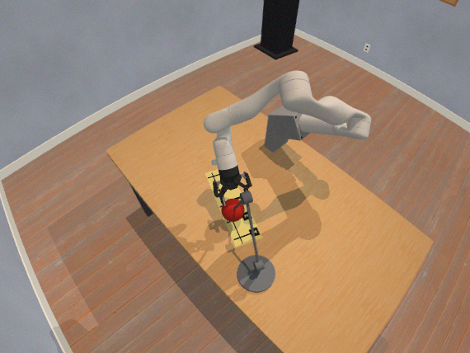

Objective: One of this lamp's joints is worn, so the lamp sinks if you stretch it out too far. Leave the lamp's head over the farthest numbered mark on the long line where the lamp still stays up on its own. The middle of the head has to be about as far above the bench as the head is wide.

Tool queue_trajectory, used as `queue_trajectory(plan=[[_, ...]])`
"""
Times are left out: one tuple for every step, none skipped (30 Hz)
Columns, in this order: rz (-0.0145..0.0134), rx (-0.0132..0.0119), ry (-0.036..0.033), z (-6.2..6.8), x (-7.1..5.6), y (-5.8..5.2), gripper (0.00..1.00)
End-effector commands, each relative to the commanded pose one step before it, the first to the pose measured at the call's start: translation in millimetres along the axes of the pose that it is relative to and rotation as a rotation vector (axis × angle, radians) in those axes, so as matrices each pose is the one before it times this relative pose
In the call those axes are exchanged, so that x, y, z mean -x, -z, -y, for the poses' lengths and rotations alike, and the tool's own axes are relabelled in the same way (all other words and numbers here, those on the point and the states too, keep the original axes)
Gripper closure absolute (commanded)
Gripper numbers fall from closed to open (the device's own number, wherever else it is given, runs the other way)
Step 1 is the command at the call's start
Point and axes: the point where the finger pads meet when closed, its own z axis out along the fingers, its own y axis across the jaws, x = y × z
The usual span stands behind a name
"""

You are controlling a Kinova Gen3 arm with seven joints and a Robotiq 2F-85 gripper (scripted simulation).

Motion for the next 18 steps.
queue_trajectory(plan=[[-0.00259,0.00091,0.00561,0.22,2.02,-10.97,0.0],[0.0,0.0,0.0,0.0,0.0,0.0,0.0],[0.0,0.0,0.0,0.0,0.0,0.0,0.0],[0.00008,0.00009,0.00054,0.07,0.22,-0.8,0.0],[0.00008,0.00009,0.00054,0.07,0.22,-0.8,0.0],[0.00008,0.00009,0.00054,0.07,0.22,-0.8,0.0],[0.00008,0.00009,0.00054,0.07,0.22,-0.8,0.0],[0.00008,0.00009,0.00054,0.07,0.22,-0.8,0.0],[0.00008,0.00009,0.00054,0.07,0.22,-0.8,0.0],[0.00008,0.00009,0.00054,0.07,0.22,-0.8,0.0],[0.00008,0.00009,0.00054,0.07,0.22,-0.8,0.0],[0.00008,0.00009,0.00054,0.07,0.22,-0.8,0.0],[0.00008,0.00009,0.00054,0.07,0.22,-0.8,0.0],[0.00008,0.00009,0.00054,0.07,0.22,-0.8,0.0],[0.00008,0.00009,0.00054,0.07,0.22,-0.8,0.0],[0.00008,0.00009,0.00054,0.07,0.22,-0.8,0.0],[0.00008,0.00009,0.00054,0.07,0.22,-0.8,0.0],[0.00008,0.00009,0.00054,0.07,0.22,-0.8,0.0]])
